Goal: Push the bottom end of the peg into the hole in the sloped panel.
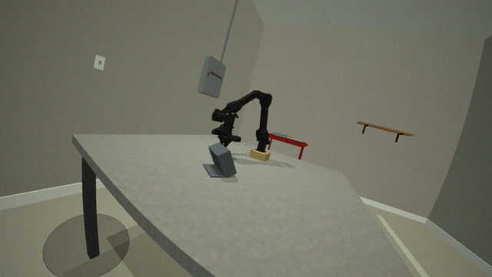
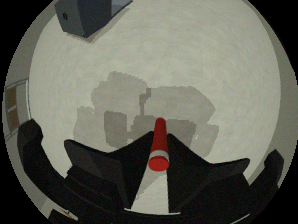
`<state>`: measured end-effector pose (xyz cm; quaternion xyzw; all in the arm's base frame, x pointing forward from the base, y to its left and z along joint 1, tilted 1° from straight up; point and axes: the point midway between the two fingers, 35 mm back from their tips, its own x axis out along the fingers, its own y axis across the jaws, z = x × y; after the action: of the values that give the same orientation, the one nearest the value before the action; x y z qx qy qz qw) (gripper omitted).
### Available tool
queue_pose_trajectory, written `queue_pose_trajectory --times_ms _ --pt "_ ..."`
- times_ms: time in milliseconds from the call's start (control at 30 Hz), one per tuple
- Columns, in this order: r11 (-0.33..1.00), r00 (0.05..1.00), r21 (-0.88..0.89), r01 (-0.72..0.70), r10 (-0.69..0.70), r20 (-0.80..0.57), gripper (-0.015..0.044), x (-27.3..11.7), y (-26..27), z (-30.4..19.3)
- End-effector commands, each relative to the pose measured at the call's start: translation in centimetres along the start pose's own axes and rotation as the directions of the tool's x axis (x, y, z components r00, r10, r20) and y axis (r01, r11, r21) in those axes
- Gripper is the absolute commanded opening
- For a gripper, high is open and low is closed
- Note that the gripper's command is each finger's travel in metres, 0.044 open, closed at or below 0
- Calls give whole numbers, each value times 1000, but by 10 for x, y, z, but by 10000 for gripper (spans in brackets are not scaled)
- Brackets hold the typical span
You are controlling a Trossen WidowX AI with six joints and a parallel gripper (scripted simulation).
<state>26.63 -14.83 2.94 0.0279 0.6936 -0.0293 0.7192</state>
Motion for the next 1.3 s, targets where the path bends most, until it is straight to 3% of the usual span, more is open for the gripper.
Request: queue_pose_trajectory --times_ms 0,633,1267 --pt "1000 1000 0 0 0 0 0 -4 0 1" --pt "1000 1000 -2 -6 6 -5 0 -77 -3 3" --pt "997 998 -55 62 -62 7 0 -74 7 12"
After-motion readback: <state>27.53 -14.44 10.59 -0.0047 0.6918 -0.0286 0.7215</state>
